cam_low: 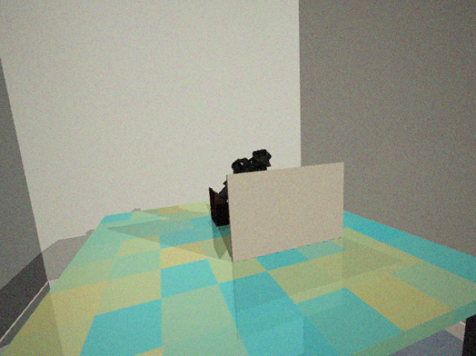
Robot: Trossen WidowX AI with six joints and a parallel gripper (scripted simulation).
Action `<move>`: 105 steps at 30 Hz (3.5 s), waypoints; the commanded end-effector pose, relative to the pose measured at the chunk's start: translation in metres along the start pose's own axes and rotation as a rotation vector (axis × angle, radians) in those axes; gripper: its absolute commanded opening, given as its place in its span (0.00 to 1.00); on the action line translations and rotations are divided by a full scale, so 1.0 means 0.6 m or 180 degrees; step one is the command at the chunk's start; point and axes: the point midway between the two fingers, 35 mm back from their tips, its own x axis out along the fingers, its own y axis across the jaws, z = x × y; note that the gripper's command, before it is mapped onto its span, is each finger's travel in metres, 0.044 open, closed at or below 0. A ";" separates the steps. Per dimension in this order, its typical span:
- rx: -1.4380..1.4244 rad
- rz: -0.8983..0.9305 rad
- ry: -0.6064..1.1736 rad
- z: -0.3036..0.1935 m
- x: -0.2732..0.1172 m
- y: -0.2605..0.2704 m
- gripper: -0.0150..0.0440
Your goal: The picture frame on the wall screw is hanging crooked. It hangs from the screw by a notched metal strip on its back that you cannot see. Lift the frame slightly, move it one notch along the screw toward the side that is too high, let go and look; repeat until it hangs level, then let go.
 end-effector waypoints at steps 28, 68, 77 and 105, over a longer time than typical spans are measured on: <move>0.0011 -0.0014 0.0011 -0.001 0.000 -0.001 0.69; -0.0010 -0.0002 0.0003 0.005 0.002 -0.018 0.69; -0.0055 -0.0015 0.0008 0.027 -0.008 -0.098 0.69; 0.0022 -0.0009 0.0018 0.010 0.042 -0.092 0.69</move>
